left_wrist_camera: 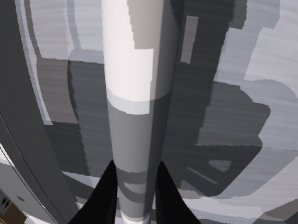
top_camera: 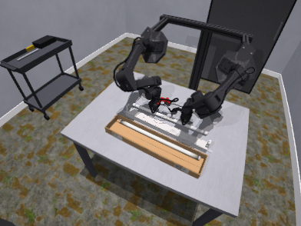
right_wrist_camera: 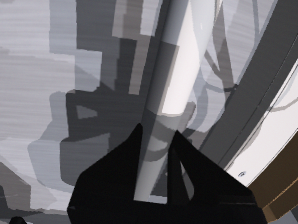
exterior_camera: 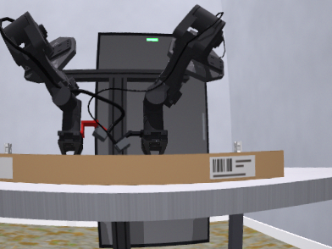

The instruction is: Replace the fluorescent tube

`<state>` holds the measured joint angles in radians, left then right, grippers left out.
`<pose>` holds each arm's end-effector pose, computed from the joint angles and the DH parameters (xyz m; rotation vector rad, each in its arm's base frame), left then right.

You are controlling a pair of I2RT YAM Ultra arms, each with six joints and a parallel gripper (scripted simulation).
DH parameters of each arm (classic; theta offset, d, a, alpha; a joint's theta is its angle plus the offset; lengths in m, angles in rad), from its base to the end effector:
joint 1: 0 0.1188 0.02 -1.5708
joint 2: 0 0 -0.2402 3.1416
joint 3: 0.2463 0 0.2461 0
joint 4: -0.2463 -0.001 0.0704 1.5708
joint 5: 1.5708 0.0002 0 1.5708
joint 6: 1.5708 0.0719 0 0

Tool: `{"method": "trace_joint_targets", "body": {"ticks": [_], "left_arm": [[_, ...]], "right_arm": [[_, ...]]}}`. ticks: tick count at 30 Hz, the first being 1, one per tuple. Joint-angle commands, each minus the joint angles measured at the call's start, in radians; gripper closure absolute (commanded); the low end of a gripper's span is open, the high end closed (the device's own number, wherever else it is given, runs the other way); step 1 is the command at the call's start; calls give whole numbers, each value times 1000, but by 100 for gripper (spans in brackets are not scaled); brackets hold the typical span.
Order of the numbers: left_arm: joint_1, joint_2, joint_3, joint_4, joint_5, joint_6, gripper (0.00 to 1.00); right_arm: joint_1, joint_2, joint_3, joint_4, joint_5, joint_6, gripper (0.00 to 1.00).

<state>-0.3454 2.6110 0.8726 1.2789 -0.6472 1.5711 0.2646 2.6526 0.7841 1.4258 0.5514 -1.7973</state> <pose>0.3546 -0.0805 -0.0618 1.5288 1.6314 1.3822 0.3361 0.0531 -0.0707 -1.7305 1.5084 -1.4520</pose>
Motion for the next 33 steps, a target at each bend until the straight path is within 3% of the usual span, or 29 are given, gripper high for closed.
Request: {"method": "trace_joint_targets", "body": {"ticks": [1, 7, 8, 25, 30, 33], "left_arm": [[0, 30, 34, -12, 24, 13, 89], [-12, 1, -10, 4, 23, 14, 89], [-12, 1, -13, 3, 23, 14, 51], [-12, 1, -13, 3, 23, 9, 51], [-52, -48, -83, 40, -51, -38, 51], [-53, -49, -84, 28, -28, -27, 51]], "right_arm": [[-12, 42, 29, -27, -19, -12, 89], [10, 43, 8, -28, -21, -14, 89], [9, 45, 8, -28, -21, -14, 89], [9, 45, 8, -28, -21, -14, 89], [9, 45, 8, -28, -21, -14, 89], [9, 45, 8, -28, -21, -14, 89]]}}
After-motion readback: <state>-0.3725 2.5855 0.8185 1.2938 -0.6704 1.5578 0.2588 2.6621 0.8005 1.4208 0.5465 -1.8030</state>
